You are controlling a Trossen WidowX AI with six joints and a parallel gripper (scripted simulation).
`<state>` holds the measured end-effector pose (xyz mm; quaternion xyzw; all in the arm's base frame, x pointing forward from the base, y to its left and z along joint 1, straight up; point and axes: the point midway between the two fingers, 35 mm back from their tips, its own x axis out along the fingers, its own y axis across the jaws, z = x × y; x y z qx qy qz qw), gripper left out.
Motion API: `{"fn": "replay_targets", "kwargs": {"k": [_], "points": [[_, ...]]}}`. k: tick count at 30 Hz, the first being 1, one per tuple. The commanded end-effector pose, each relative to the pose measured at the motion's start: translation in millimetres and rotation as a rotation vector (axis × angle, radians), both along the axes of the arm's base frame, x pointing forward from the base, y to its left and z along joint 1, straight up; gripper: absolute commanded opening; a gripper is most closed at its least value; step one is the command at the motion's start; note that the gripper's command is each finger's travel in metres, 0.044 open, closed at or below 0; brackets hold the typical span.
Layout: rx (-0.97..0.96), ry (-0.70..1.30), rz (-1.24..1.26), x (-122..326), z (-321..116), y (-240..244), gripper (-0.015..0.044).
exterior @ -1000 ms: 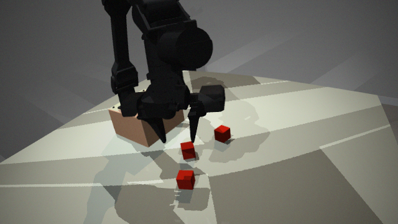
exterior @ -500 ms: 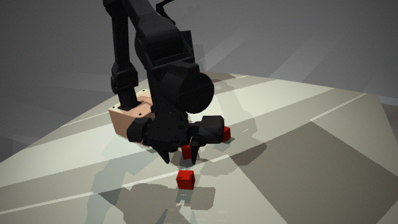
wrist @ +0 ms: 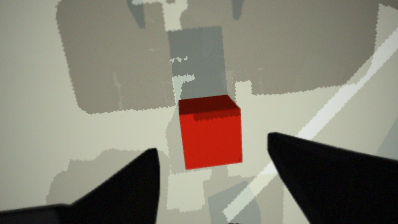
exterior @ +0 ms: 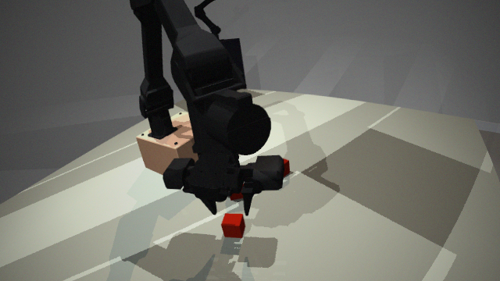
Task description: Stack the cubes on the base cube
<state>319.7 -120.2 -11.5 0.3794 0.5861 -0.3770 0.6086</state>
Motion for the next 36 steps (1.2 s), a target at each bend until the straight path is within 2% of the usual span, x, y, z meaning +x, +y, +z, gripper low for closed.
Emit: {"fn": "replay_targets", "kwargs": {"k": [1, 16, 22, 36], "points": [[0.007, 0.009, -0.005, -1.5, -10.3, 1.0, 0.0265], [0.008, 0.009, -0.005, -1.6, -32.3, 1.0, 0.0265], [0.008, 0.009, -0.005, -1.6, -32.3, 1.0, 0.0107], [0.007, 0.009, -0.005, 1.8, -3.4, -0.2, 0.0105]]}}
